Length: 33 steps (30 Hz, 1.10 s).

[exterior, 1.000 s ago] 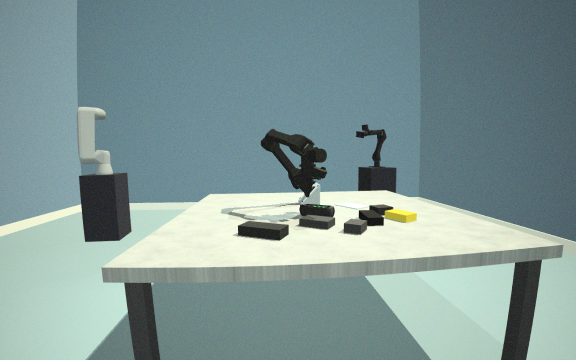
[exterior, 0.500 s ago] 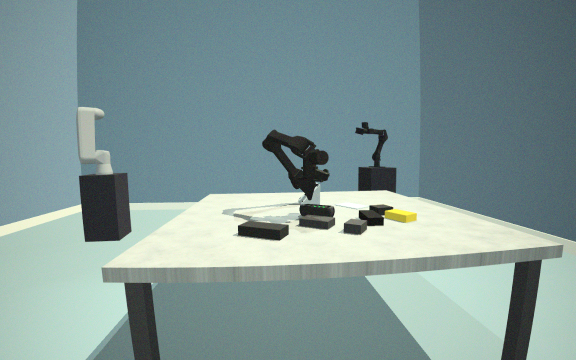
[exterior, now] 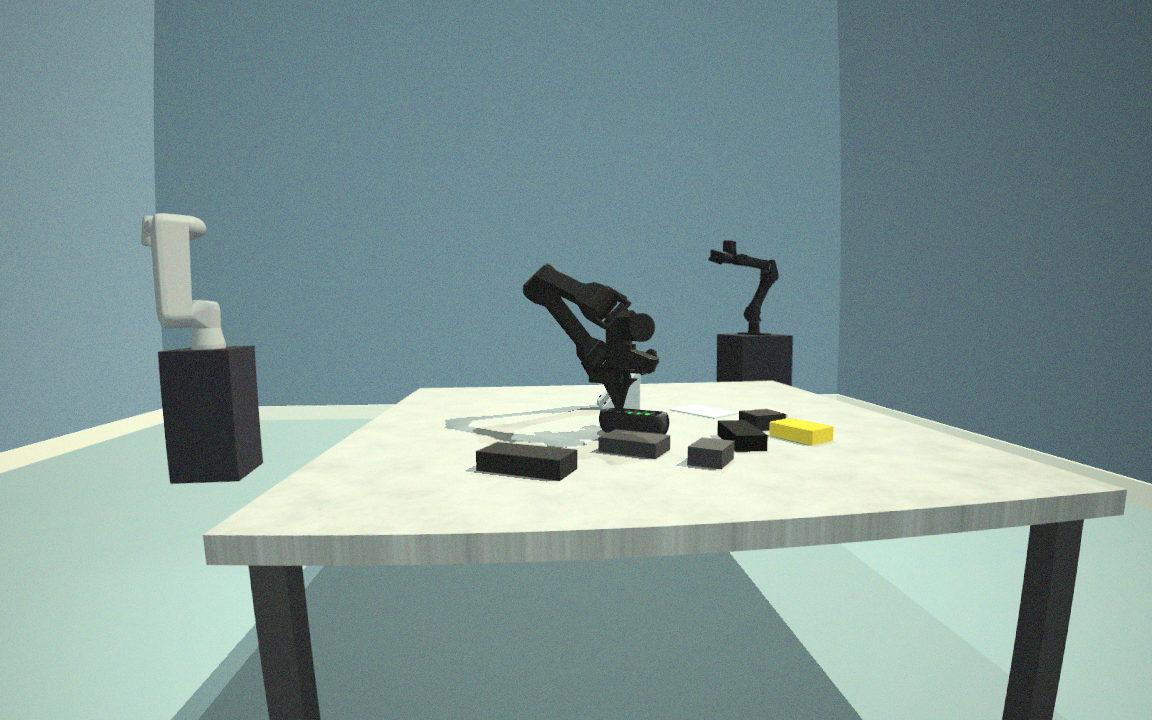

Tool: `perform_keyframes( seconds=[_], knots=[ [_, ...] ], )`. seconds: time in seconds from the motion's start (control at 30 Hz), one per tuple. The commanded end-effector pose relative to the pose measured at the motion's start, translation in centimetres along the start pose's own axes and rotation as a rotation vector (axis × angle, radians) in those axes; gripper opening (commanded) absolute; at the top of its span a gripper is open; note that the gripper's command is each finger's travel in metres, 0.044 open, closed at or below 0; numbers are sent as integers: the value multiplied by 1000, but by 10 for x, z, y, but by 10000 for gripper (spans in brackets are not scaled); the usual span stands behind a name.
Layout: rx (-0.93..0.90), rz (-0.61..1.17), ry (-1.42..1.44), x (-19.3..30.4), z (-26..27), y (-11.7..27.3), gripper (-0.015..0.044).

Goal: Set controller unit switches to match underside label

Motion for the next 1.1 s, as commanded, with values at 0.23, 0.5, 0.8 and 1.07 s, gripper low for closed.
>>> perform_keyframes(
  seconds=[0.23, 0.5, 0.8, 1.07],
  knots=[
    [2, 4, 4, 1, 0, -10, 0],
    [2, 4, 4, 1, 0, -10, 0],
    [1, 3, 4, 0, 1, 34, 0],
    [1, 4, -2, -13, 25, 34, 0]
  ],
)
Point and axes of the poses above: the point midway between the two fingers, 35 mm back from their tips, its own y axis back along the fingers, its own z axis across the jaws, x = y × z, the point moved 4 cm from there along y, back along the fingers, and after that the axes turned 11 degrees about -y, right-handed, at the moved point
